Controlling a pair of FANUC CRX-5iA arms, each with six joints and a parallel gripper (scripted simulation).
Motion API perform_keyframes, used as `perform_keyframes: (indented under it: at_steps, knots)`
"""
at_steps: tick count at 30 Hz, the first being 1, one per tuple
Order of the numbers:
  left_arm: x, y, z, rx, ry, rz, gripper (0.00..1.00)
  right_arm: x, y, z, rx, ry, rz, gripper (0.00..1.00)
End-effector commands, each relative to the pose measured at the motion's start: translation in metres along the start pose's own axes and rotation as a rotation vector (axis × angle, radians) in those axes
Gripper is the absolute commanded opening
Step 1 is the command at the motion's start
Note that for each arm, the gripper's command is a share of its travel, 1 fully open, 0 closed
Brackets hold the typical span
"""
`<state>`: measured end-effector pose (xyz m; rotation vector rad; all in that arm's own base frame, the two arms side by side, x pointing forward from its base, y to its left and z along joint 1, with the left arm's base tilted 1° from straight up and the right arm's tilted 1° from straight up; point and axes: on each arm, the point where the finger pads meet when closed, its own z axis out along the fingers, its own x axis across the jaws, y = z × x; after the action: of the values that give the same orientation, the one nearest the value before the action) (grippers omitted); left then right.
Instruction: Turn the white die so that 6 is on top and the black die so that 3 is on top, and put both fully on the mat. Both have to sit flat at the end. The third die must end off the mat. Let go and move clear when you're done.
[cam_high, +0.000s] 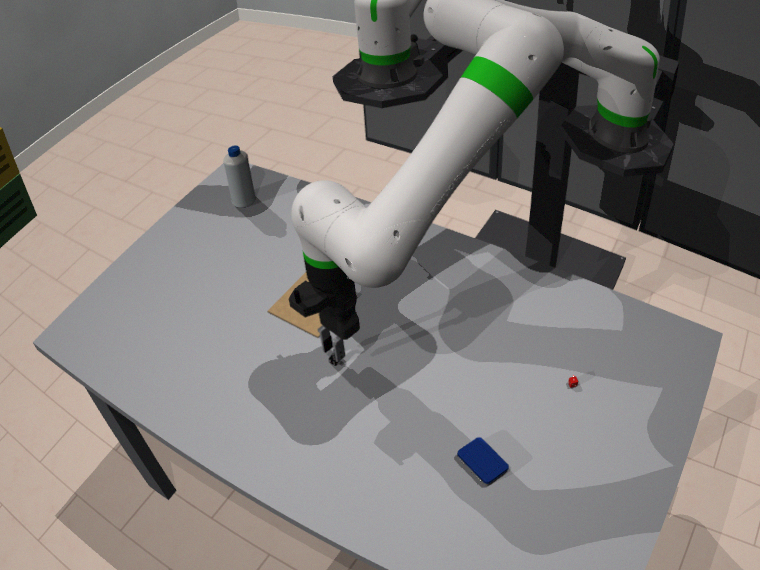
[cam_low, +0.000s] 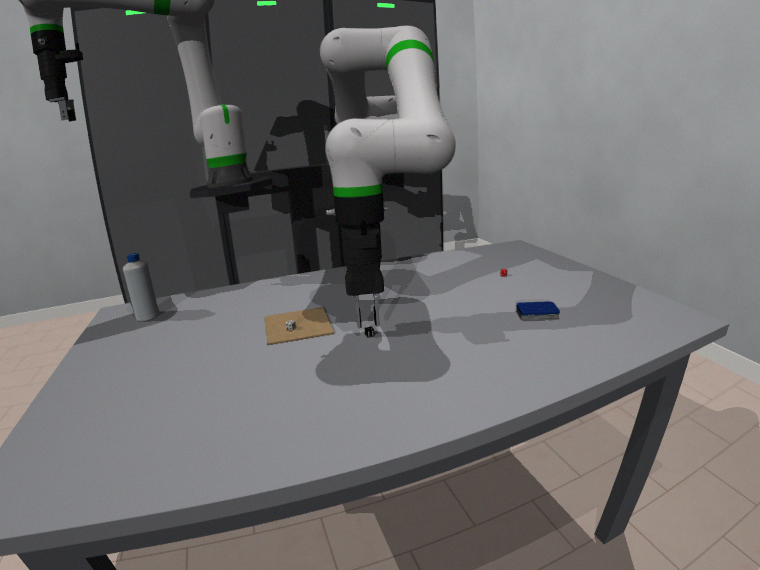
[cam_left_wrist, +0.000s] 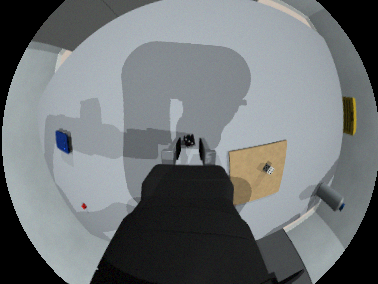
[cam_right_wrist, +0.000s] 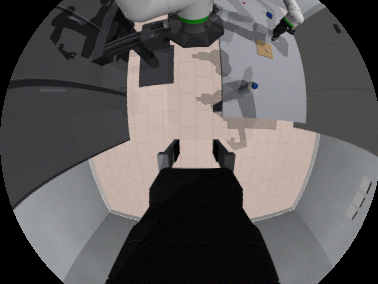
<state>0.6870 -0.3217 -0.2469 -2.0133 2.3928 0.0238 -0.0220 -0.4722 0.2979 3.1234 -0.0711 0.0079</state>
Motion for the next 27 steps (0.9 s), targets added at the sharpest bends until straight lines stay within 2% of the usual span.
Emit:
perform_keyframes:
  at_steps: [1, 27]
  knots:
    - [0.0, -0.001, -0.002, 0.003, 0.001, 0.0, 0.64, 0.0, 0.0, -0.001, -0.002, 0.0, 0.0, 1.0]
    - [0.0, -0.001, 0.019, 0.003, 0.001, 0.0, 0.64, 0.0, 0.0, -0.001, -0.002, 0.0, 0.0, 1.0]
